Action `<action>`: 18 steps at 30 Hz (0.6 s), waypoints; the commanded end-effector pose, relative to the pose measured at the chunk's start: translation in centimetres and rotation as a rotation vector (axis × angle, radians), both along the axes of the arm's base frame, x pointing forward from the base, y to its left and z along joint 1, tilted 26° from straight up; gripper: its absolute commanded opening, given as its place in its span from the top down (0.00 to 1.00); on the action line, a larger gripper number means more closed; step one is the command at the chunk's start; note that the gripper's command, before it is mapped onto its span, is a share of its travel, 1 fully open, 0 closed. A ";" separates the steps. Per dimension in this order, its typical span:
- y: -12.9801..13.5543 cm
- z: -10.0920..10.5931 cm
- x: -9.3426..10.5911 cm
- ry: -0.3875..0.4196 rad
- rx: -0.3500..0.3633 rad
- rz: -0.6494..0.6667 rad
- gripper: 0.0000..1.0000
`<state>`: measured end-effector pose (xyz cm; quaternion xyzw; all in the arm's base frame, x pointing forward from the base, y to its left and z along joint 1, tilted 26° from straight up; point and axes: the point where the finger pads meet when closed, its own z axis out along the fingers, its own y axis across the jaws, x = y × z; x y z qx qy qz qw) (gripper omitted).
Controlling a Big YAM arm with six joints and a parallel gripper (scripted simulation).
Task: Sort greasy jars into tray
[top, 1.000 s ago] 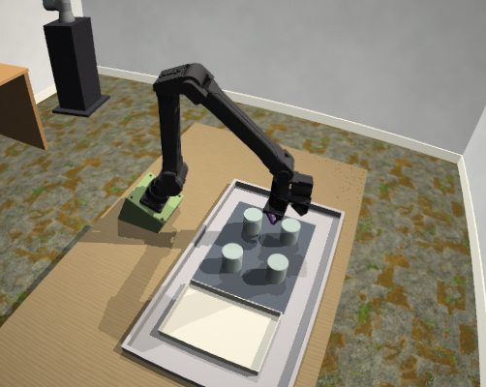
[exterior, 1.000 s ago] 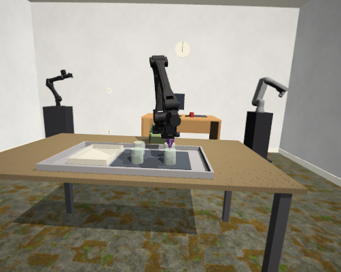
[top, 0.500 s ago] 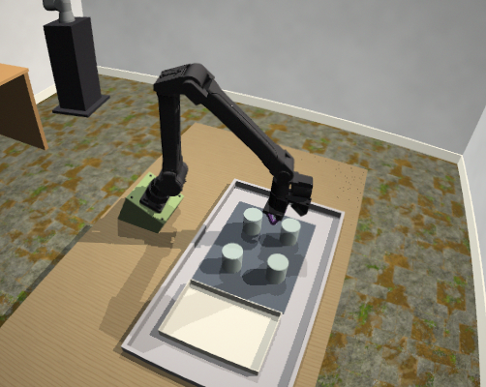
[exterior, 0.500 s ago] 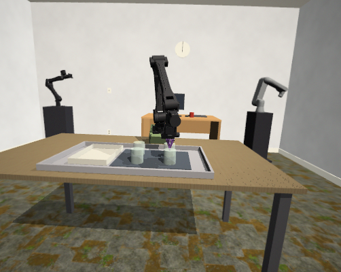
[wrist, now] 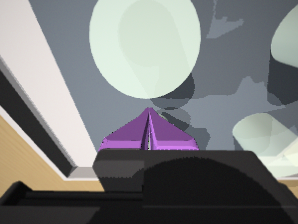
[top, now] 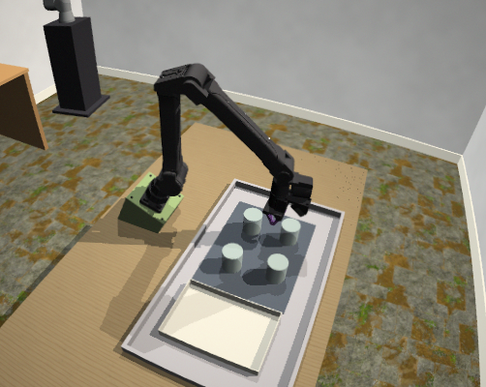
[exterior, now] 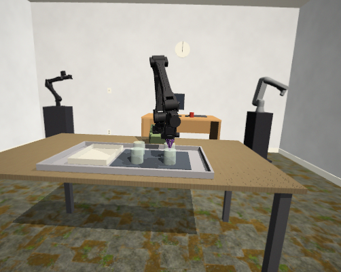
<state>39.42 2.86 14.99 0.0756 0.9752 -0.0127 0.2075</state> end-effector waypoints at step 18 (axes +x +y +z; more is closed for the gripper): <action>-0.2 1.6 1.8 -0.032 0.003 0.002 1.00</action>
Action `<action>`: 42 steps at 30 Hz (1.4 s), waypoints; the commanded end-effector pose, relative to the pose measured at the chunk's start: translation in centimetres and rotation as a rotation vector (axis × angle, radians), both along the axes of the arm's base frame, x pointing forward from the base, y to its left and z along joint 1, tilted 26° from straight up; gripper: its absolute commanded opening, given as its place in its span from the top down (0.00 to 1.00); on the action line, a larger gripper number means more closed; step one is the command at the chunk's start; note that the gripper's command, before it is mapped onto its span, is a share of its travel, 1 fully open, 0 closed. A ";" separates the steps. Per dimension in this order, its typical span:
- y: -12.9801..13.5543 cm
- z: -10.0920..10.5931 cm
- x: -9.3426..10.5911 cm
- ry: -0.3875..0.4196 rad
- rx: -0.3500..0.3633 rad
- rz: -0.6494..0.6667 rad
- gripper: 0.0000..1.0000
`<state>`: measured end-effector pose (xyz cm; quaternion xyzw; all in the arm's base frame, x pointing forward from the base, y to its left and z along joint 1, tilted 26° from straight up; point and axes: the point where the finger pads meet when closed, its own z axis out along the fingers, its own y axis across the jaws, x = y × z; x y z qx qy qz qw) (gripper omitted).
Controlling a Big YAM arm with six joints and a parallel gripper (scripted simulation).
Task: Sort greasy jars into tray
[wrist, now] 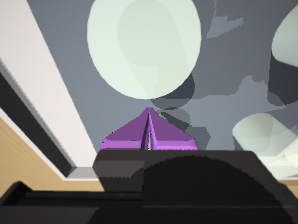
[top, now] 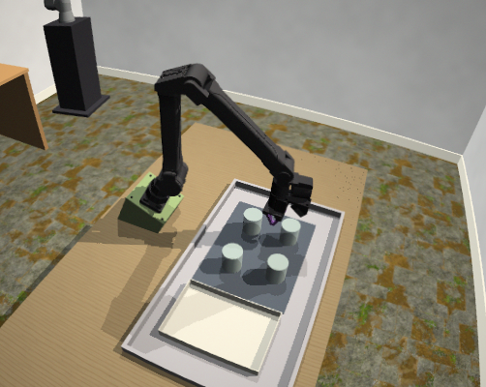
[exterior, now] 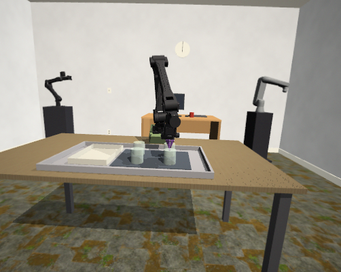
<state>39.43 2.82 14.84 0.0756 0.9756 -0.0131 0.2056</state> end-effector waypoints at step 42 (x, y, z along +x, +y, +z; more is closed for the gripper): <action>-0.2 2.0 2.3 -0.036 0.003 0.002 1.00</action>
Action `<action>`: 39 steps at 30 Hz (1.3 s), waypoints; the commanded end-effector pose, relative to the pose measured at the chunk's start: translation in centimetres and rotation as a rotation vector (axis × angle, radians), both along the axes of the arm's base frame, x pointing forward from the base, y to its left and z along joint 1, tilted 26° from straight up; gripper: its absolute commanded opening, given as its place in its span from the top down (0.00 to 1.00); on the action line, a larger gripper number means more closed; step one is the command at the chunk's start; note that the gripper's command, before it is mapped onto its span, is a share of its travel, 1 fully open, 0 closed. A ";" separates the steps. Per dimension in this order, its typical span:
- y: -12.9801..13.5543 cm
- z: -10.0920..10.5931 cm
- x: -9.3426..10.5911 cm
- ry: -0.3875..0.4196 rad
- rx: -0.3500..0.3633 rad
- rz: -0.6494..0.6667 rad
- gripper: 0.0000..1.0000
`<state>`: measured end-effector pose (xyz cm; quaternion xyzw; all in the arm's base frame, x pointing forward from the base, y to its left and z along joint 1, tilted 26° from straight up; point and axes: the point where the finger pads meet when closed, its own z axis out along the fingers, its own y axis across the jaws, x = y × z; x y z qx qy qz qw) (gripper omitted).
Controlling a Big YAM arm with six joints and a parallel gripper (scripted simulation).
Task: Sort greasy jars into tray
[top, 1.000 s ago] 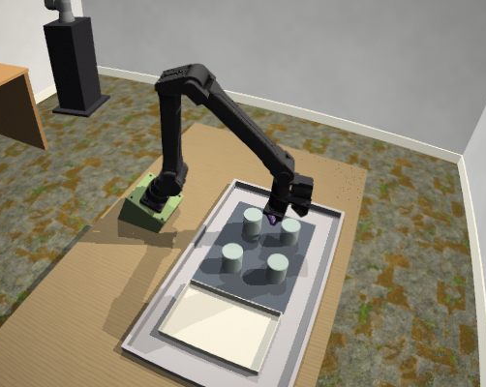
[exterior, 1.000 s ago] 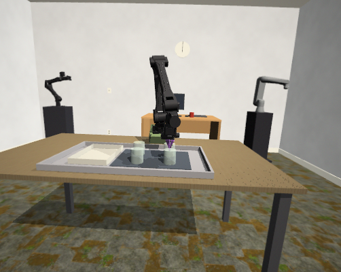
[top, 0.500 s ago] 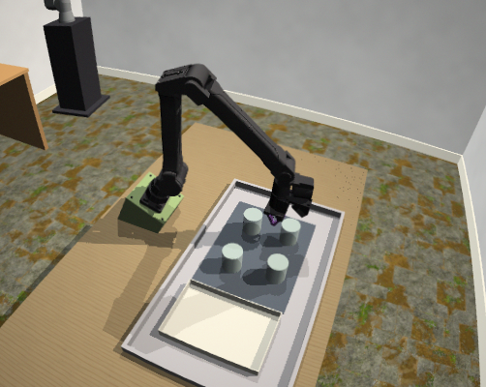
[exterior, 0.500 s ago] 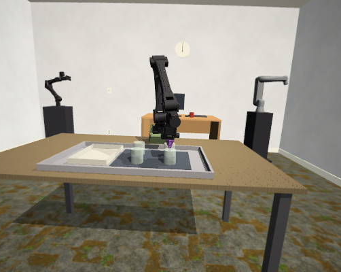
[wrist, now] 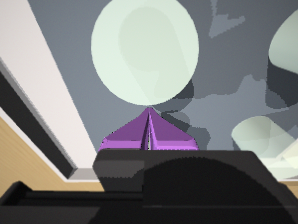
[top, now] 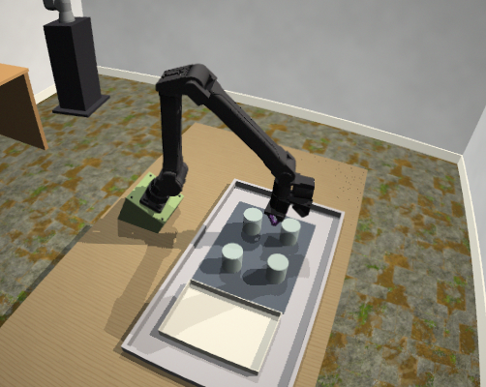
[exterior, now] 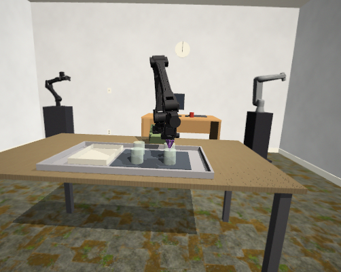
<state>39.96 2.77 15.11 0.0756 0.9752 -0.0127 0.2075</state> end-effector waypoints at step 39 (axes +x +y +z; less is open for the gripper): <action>-0.3 1.9 2.2 -0.032 0.003 0.002 1.00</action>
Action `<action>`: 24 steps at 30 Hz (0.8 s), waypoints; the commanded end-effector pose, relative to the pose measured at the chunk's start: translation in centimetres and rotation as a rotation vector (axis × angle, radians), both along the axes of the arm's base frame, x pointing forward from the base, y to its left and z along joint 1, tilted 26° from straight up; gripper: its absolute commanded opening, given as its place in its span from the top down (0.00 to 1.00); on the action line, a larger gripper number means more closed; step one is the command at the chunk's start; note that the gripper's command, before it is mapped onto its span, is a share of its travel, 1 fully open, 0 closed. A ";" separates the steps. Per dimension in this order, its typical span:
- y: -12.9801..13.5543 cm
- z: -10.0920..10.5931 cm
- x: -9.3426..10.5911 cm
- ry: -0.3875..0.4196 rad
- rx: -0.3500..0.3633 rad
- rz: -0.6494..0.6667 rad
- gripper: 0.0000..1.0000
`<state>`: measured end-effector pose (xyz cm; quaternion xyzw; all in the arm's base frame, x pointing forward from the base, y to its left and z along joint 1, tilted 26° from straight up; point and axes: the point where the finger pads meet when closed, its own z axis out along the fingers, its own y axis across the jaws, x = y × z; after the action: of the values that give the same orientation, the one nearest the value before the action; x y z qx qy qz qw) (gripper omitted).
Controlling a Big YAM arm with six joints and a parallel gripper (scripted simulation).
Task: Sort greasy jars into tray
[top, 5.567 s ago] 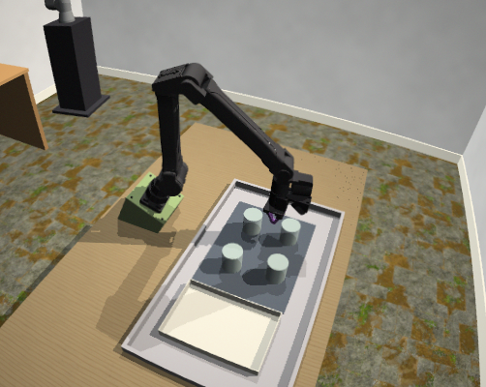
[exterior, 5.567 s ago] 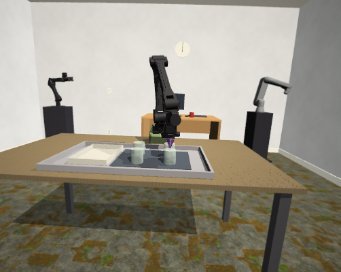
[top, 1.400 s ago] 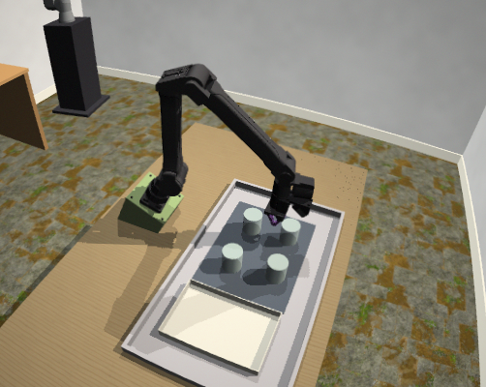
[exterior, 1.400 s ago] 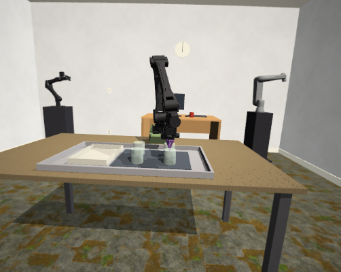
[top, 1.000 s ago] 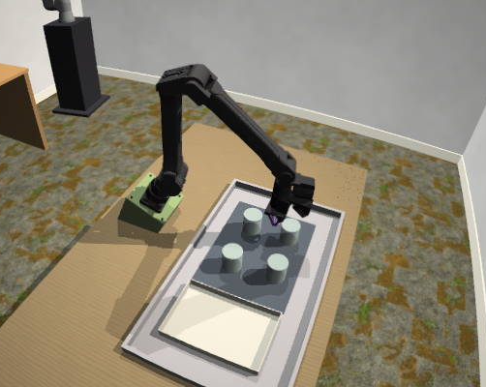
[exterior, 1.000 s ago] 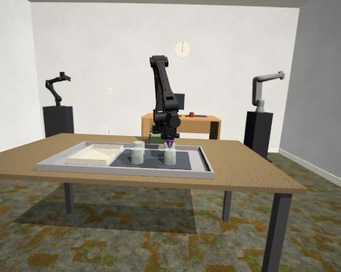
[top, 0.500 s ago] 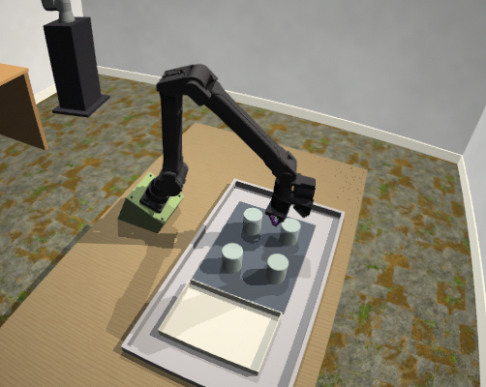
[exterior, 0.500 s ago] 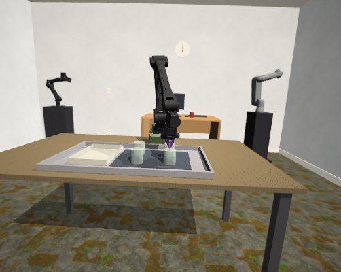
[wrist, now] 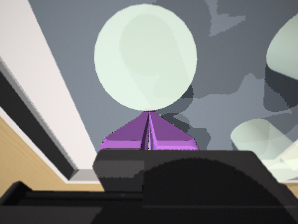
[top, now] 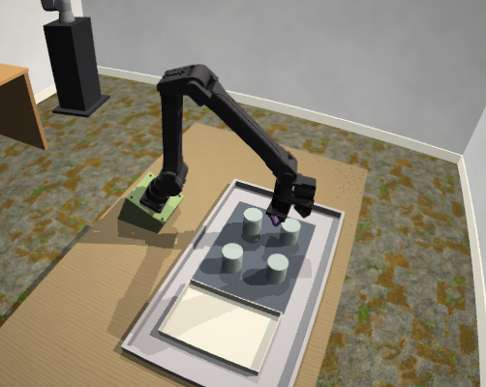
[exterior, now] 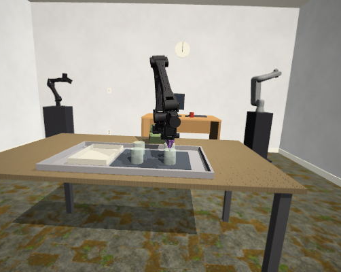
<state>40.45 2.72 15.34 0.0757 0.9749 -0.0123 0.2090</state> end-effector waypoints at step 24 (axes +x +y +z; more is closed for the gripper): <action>-0.3 1.8 1.9 -0.029 0.002 0.002 1.00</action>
<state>40.73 2.70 15.48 0.0757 0.9747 -0.0121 0.2099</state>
